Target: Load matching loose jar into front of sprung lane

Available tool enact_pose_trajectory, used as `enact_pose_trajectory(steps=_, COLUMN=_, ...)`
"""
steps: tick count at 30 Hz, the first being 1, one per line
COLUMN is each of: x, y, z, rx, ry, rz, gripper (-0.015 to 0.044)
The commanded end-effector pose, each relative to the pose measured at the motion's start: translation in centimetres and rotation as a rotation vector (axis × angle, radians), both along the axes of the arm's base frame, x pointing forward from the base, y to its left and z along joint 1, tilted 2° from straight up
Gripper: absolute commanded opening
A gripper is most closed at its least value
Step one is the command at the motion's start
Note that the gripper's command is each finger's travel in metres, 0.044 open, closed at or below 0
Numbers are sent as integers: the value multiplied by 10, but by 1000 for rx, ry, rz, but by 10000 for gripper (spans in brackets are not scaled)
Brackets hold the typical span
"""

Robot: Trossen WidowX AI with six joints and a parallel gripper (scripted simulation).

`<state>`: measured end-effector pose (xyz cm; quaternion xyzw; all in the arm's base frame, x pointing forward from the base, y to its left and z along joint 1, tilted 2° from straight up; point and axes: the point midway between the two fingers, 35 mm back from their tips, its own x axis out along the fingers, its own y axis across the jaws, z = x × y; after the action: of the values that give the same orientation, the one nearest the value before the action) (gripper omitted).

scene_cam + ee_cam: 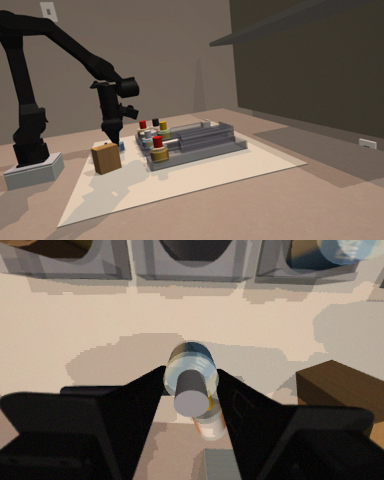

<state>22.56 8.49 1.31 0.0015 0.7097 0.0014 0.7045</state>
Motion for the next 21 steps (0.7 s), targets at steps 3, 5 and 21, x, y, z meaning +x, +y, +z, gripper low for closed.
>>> enact_pose_trajectory(steps=3, x=2, y=2, z=20, rx=-2, ry=0, rz=-1, gripper=6)
enact_pose_trajectory(steps=5, x=2, y=2, z=32, rx=-2, ry=0, rz=-1, gripper=0)
enact_pose_trajectory(steps=21, x=-9, y=2, z=106, rx=-2, ry=1, rz=-1, gripper=0)
